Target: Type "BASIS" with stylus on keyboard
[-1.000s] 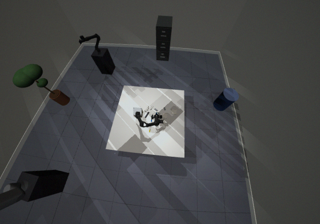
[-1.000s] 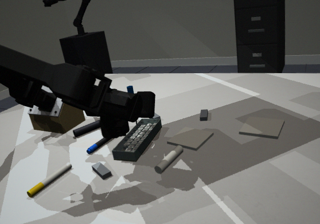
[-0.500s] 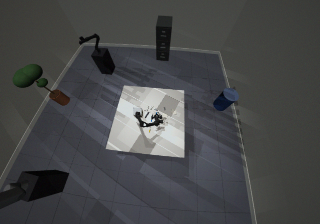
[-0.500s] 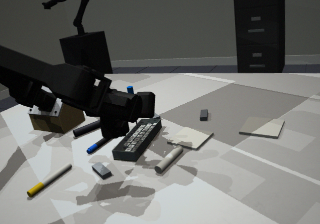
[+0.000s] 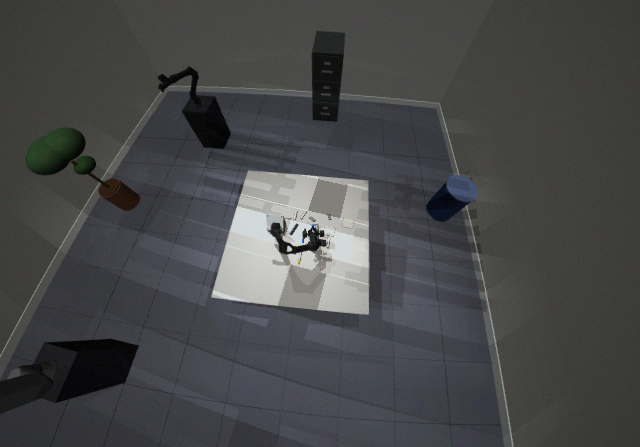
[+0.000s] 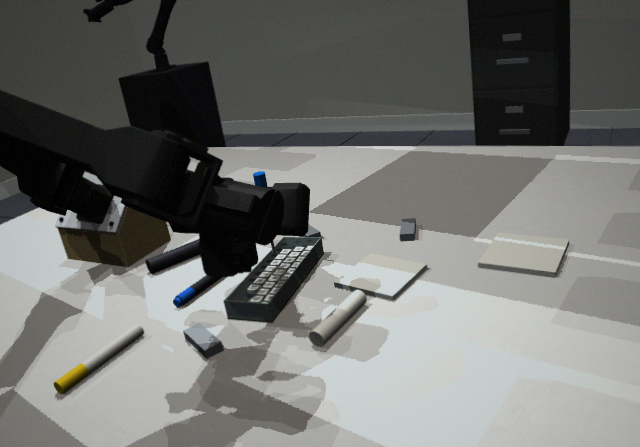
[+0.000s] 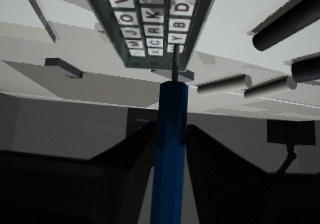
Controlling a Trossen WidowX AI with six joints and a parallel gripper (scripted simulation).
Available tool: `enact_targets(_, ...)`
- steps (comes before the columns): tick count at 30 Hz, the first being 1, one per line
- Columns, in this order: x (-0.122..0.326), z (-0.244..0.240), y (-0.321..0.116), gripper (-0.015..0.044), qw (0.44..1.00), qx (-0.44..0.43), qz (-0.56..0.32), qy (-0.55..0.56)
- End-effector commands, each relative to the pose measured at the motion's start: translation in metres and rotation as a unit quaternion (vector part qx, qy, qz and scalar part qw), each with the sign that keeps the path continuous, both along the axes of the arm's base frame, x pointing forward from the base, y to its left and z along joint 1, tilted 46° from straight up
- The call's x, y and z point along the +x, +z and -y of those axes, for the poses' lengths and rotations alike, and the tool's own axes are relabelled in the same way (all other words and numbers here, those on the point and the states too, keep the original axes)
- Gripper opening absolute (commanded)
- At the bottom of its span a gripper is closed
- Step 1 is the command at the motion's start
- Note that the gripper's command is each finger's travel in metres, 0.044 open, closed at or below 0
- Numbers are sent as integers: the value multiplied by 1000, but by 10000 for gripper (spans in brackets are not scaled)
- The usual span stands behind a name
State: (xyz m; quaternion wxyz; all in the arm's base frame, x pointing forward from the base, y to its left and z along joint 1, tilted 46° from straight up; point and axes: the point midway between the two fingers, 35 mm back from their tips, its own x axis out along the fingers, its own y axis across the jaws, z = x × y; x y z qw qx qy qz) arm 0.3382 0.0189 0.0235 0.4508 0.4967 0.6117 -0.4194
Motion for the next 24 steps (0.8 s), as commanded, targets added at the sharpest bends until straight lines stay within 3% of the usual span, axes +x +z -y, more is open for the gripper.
enact_targets(1,-1,1,-1,81,1000,-1,0,3)
enact_targets(24,0,8,-7,81,1000,-1,-1,3)
